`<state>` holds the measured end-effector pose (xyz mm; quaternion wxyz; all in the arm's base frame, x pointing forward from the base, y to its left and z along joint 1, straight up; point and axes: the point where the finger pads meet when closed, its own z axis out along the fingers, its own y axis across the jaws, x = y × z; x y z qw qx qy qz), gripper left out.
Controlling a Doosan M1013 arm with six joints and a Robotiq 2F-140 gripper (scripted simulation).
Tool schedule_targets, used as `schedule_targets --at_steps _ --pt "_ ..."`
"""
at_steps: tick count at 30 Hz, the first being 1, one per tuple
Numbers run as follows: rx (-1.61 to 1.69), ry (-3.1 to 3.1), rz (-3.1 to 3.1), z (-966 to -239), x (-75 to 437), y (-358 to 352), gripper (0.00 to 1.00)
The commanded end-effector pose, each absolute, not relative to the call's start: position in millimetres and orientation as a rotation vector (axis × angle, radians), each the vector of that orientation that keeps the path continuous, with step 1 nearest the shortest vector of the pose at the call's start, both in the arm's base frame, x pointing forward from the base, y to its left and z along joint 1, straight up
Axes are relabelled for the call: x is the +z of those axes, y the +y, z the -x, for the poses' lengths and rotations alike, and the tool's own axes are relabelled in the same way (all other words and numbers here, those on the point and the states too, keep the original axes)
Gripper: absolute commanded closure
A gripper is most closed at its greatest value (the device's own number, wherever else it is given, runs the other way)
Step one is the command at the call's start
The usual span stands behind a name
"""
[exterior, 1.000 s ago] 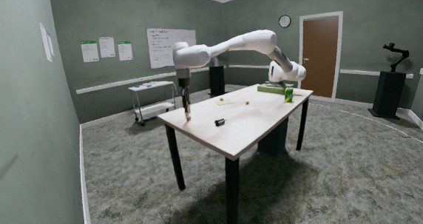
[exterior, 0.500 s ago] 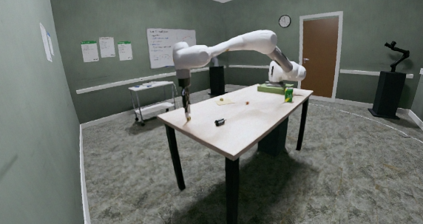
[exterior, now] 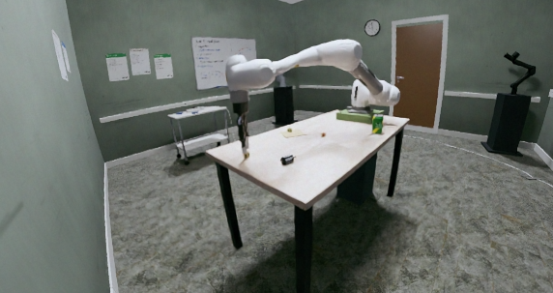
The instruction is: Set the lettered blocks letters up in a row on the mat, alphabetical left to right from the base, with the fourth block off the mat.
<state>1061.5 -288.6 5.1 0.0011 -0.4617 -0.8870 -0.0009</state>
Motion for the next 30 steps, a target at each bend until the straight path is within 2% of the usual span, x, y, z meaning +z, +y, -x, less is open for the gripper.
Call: schedule_targets --at_steps 1,30 --pt "-0.004 -2.787 1.450 -1062 7 -289 0.57" --pt "-0.004 -2.787 1.450 -1062 -22 -289 0.57"
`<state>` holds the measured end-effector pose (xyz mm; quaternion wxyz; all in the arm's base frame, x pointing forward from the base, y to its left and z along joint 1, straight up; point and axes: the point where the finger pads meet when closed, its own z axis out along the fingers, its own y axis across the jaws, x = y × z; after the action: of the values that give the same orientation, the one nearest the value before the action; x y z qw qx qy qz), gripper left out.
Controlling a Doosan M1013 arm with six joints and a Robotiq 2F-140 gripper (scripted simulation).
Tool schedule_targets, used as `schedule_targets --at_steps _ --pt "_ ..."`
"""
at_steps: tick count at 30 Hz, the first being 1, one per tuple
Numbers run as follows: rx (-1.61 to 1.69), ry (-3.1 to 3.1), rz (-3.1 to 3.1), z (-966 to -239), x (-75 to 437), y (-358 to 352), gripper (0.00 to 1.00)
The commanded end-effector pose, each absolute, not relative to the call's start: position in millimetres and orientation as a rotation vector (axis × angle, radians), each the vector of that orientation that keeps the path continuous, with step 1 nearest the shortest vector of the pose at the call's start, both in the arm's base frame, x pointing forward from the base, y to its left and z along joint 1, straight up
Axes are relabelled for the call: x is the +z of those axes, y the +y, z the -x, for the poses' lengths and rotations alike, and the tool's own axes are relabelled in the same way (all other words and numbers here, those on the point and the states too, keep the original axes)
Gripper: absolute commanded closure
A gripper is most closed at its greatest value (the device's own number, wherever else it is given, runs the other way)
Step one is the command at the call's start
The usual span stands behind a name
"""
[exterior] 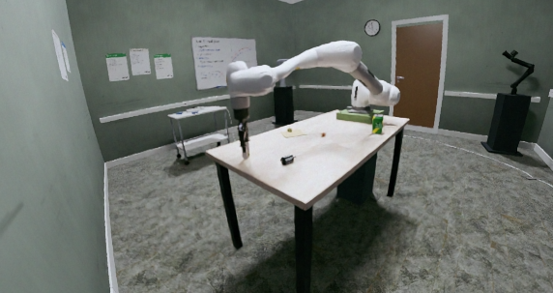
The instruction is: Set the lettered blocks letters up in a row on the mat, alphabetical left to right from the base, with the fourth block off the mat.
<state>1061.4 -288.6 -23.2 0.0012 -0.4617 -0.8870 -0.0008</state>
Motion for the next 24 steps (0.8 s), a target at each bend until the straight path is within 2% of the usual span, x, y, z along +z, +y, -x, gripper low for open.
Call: schedule_targets --at_steps 1,14,15,24 --pt "-0.004 -2.787 1.450 -1062.1 -23.4 -288.6 0.57" --pt "-0.004 -2.787 1.450 -1062.1 -25.4 -288.6 0.57" --pt "-0.004 -2.787 1.450 -1062.1 -25.4 -288.6 0.68" --pt "-0.004 -2.787 1.450 -1062.1 -25.4 -288.6 0.68"
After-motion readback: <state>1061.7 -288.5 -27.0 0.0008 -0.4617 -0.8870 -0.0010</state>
